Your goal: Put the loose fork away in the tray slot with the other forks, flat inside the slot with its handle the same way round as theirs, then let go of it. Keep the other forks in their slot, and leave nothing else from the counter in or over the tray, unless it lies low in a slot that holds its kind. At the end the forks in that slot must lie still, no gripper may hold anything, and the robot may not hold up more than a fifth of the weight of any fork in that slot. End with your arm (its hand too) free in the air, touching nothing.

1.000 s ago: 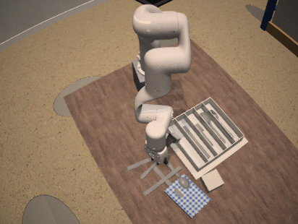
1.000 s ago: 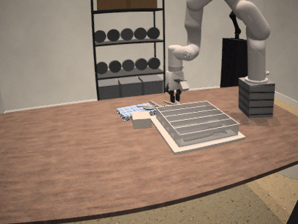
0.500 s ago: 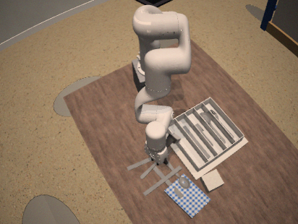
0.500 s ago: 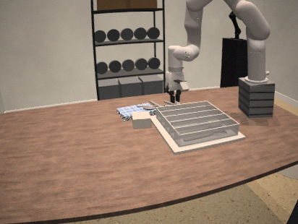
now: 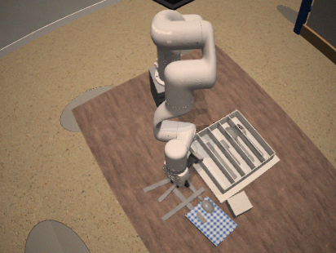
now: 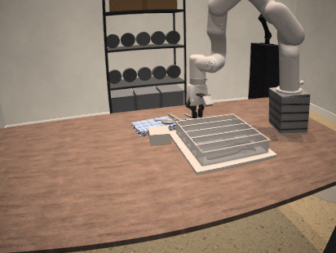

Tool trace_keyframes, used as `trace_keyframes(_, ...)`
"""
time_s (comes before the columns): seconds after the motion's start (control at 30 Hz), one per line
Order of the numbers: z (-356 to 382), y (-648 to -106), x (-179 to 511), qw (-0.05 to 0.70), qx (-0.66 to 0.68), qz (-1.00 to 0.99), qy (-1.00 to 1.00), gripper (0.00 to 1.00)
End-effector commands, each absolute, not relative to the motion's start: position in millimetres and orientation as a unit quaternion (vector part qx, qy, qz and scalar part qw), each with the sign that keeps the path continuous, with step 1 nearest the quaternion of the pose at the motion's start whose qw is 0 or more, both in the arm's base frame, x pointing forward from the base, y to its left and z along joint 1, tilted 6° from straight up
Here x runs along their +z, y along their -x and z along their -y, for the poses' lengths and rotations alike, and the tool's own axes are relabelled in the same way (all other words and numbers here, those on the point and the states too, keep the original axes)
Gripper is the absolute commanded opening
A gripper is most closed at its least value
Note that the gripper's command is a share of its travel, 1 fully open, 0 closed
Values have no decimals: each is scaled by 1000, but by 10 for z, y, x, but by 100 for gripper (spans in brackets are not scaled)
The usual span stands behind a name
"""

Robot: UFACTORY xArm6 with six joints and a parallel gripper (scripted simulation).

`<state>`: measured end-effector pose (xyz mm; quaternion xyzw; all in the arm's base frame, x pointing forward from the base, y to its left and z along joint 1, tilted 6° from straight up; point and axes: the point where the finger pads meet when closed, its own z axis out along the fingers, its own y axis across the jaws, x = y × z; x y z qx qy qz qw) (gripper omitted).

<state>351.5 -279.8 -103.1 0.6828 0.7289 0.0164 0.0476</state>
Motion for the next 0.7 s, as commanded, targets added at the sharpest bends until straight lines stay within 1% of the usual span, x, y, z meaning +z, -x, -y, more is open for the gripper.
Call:
trace_keyframes(0.0, 2810, -3532, -1066, 49, 17, -729, -683, 28)
trace_keyframes(0.67, 2813, -3540, -1146, 49, 17, -729, -683, 28)
